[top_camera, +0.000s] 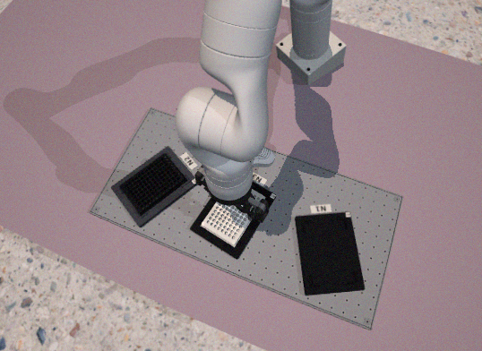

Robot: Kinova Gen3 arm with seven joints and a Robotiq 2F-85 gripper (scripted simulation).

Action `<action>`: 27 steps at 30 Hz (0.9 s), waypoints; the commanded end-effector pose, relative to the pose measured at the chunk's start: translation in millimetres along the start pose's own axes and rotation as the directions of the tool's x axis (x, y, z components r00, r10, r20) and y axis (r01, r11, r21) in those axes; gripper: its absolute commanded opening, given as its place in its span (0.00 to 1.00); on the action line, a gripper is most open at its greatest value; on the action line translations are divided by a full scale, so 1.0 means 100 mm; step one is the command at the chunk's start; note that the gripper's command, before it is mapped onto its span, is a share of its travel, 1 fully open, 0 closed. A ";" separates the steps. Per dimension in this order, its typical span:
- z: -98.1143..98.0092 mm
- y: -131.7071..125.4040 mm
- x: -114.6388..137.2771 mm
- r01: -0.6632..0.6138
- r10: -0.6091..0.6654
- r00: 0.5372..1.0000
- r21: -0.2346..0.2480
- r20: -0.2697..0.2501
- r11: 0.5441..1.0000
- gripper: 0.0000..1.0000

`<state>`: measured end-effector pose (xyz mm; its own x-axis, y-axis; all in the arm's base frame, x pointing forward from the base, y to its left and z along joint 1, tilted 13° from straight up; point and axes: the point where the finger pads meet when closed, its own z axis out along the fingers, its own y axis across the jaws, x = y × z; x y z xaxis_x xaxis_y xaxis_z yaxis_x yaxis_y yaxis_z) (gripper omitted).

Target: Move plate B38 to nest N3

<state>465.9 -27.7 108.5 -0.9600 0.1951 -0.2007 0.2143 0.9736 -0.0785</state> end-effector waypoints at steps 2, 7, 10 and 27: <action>-0.02 -0.01 0.00 0.001 -0.001 1.000 -0.001 0.003 1.000 1.00; -0.02 -0.01 0.00 0.001 -0.001 1.000 -0.001 0.003 1.000 1.00; -0.02 -0.02 0.00 0.001 -0.001 1.000 -0.001 0.003 1.000 1.00; -0.02 -0.02 0.00 0.001 -0.001 1.000 -0.001 0.003 1.000 1.00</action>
